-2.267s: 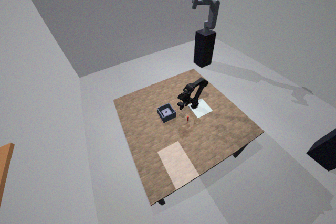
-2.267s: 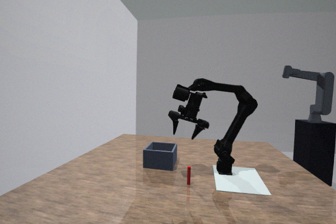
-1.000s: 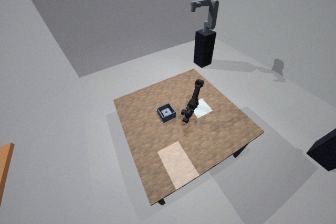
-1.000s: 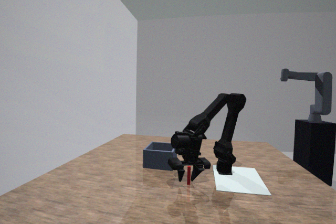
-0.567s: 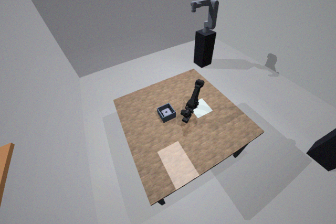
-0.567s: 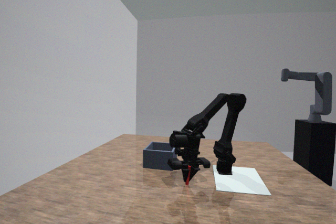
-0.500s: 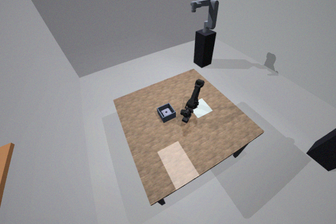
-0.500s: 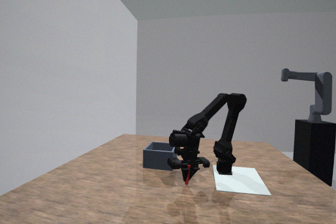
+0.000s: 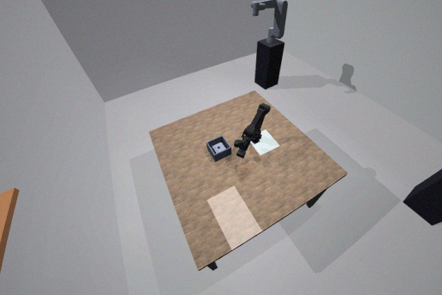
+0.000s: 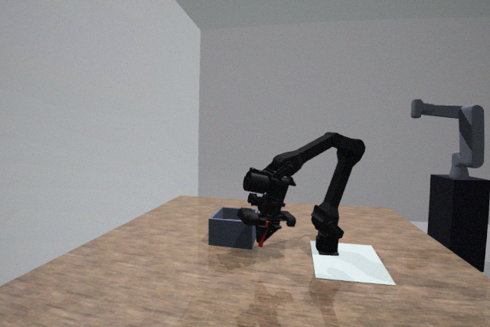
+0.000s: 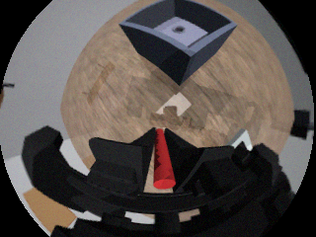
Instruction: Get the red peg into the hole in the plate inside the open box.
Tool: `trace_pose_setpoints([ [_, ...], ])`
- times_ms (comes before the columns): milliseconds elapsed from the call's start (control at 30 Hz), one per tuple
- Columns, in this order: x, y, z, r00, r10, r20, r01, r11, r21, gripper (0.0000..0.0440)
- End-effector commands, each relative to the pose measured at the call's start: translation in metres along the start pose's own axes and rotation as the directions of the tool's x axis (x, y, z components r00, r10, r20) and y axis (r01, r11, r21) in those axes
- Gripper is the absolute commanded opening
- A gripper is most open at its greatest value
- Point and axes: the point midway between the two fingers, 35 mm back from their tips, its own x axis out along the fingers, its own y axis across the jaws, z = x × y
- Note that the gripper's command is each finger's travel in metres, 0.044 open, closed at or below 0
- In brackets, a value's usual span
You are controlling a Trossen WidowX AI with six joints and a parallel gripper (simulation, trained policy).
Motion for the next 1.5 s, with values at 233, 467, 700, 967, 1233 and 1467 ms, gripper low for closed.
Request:
trace_pose_setpoints([
  [233,-0.031,0.011,0.053,0.992,0.021,0.125,-0.020,1.000,-0.016,0.0000],
  [467,-0.034,0.011,0.087,0.984,0.009,0.179,-0.012,1.000,0.014,0.0000],
  [700,-0.031,0.007,0.116,0.975,-0.009,0.221,-0.001,0.999,0.048,0.0000],
  [967,-0.024,0.002,0.146,0.966,-0.028,0.258,0.005,0.996,0.090,0.0000],
  [1233,-0.013,-0.004,0.173,0.959,-0.048,0.279,0.011,0.991,0.132,0.0001],
  [1467,-0.002,-0.008,0.190,0.961,-0.062,0.268,0.020,0.987,0.157,0.0005],
])
